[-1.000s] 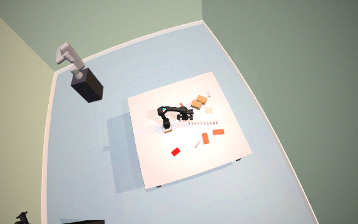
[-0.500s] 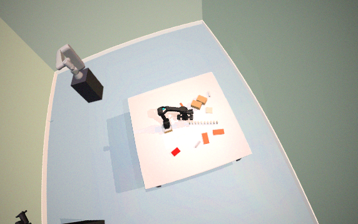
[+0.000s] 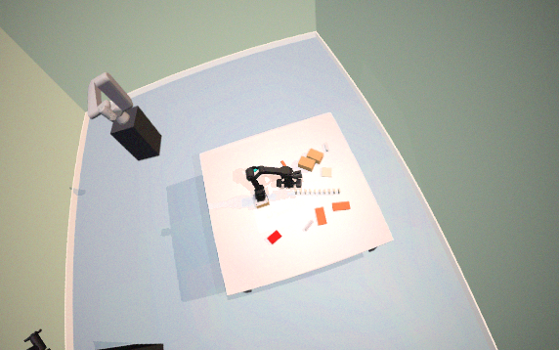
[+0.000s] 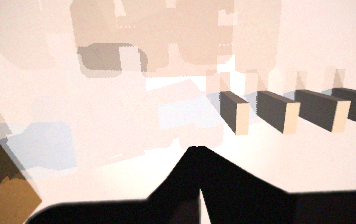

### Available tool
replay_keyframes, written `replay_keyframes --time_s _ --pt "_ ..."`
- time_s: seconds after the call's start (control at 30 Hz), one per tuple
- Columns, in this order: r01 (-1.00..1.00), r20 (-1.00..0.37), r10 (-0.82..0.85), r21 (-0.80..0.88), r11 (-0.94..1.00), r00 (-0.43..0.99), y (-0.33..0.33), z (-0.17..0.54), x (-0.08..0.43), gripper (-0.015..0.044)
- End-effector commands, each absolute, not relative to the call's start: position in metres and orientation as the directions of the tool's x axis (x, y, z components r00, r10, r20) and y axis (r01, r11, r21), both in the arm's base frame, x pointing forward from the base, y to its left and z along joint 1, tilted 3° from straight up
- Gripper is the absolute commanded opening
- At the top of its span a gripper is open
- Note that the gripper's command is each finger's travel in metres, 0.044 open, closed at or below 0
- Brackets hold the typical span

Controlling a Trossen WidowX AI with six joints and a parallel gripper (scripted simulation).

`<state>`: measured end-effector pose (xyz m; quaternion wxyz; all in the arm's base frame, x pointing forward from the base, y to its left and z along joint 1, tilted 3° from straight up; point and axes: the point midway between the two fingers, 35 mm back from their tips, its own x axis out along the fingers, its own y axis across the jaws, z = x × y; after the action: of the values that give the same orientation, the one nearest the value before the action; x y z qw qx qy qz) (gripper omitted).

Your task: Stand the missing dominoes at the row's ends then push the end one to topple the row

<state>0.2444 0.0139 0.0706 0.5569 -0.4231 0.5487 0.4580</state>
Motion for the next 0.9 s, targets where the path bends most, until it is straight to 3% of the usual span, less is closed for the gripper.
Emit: replay_keyframes --time_s 0.0,0.27,0.87 --pt "-0.976 -0.999 0.043 0.030 0.218 -0.021 0.014 0.070 0.244 0.0000" --pt "-0.976 -0.999 0.043 0.030 0.218 -0.021 0.020 -0.007 0.243 0.0000" --pt "-0.976 -0.999 0.043 0.029 0.218 -0.020 0.016 -0.009 0.261 0.0000"
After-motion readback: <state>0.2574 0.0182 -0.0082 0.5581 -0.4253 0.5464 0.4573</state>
